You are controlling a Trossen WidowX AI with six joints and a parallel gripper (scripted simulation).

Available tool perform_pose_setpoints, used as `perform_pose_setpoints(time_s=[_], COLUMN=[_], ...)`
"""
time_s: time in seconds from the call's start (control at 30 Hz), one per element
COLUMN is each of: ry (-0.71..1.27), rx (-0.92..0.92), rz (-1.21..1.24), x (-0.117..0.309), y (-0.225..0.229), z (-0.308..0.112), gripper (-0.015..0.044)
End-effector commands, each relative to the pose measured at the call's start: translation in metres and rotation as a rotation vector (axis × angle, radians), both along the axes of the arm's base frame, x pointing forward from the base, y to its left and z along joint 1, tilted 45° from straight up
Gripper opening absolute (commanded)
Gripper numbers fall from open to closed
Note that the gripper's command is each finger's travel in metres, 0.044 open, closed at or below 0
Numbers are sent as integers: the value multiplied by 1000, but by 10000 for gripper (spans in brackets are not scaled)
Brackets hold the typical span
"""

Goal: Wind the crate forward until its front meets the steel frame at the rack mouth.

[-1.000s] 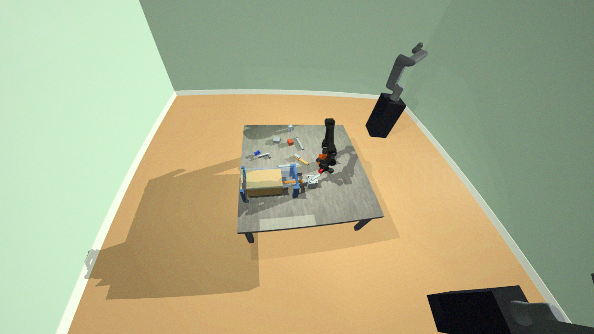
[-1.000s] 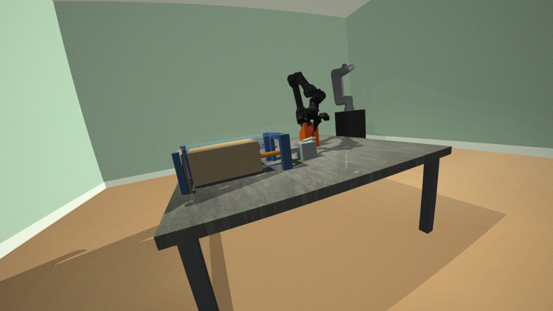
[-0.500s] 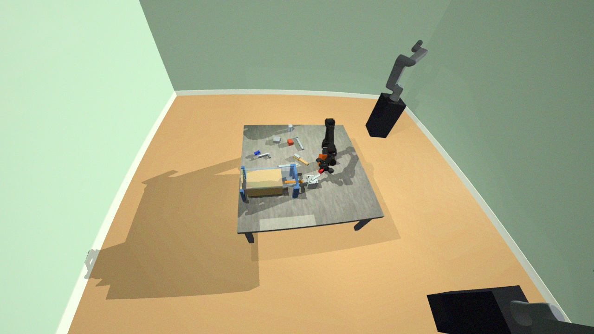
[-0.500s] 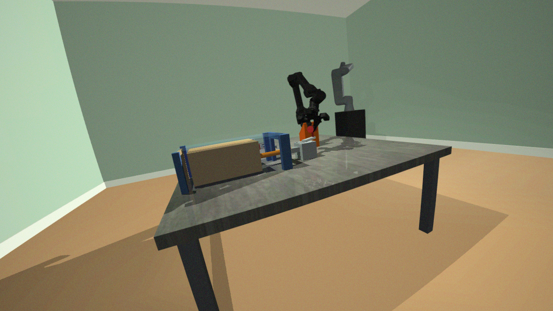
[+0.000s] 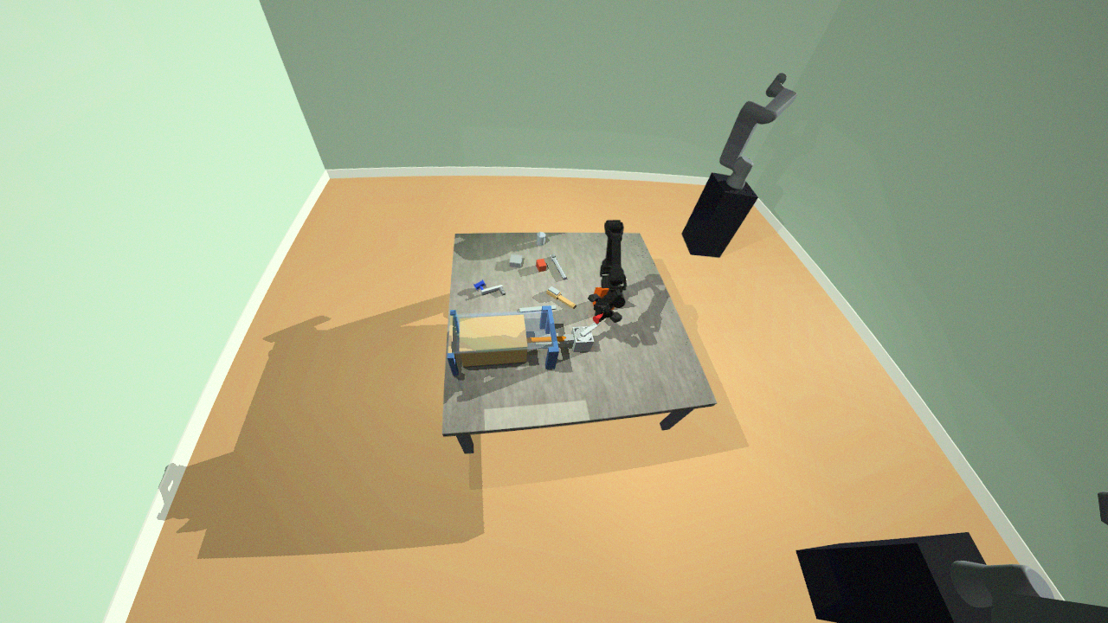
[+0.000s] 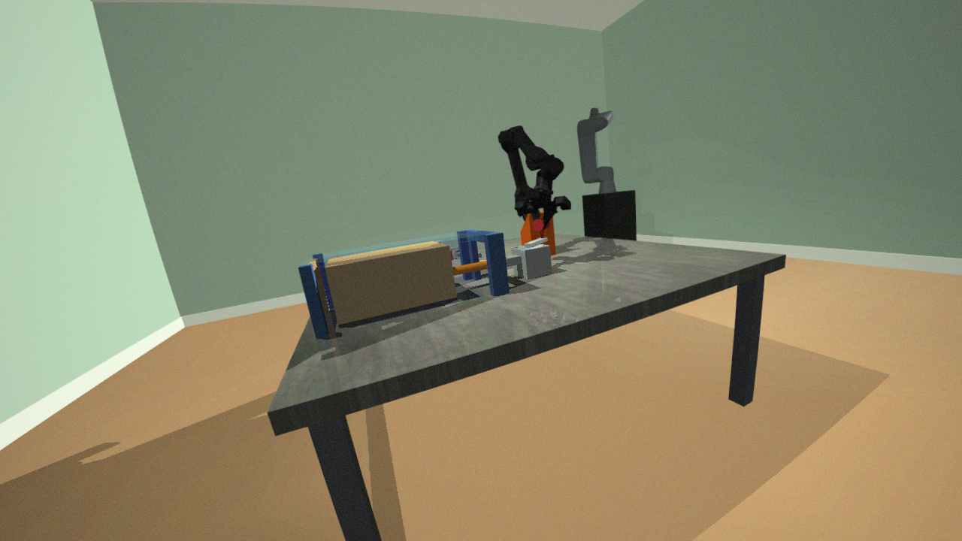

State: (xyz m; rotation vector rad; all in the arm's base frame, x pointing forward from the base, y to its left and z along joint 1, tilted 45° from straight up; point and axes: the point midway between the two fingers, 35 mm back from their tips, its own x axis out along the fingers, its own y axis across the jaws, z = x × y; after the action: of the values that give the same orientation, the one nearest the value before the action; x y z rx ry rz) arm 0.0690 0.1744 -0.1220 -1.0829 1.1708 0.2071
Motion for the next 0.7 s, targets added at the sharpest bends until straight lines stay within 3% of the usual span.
perform_pose_setpoints(time_s=[0.0, 0.67], ry=[-10, -12], rx=[-13, -14], rz=[3, 3], x=[6, 24], y=[-7, -15], z=[4, 15], gripper=[0, 0])
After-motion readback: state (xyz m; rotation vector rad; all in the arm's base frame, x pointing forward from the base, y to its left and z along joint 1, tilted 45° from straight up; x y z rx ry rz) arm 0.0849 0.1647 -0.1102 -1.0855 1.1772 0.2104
